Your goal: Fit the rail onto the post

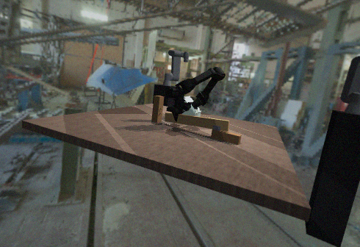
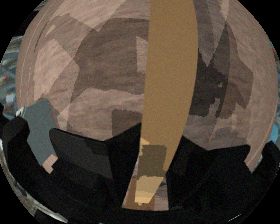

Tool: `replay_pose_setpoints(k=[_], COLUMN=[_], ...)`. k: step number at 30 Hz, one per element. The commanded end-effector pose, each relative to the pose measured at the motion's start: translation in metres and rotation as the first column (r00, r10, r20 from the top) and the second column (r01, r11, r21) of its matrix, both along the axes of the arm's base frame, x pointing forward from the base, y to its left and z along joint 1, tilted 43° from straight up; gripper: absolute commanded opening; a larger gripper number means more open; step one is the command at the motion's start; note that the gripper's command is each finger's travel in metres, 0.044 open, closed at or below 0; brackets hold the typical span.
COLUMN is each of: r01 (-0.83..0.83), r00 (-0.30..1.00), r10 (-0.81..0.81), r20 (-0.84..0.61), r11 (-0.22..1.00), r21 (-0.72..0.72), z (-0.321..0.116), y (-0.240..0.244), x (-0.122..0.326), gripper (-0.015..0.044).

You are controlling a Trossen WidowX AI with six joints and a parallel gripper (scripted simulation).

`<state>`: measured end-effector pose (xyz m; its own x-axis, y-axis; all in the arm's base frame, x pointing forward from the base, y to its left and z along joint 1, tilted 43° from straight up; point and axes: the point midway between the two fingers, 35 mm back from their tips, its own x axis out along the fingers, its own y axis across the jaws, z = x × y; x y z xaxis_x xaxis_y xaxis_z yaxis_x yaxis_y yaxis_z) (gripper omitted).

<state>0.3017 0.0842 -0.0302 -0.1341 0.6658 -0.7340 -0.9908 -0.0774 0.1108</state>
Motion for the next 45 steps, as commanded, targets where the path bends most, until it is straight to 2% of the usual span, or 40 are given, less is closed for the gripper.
replay_pose_setpoints(k=[1, 45], r01=[0.013, 0.013], r00=[1.0, 1.0], r10=[-0.013, -0.013], r20=[0.018, 0.018], r11=[1.0, 1.0], r21=[0.007, 0.006], z=[0.006, 0.022], y=[-0.004, -0.019], x=[0.007, 0.01], gripper=[0.0, 0.0])
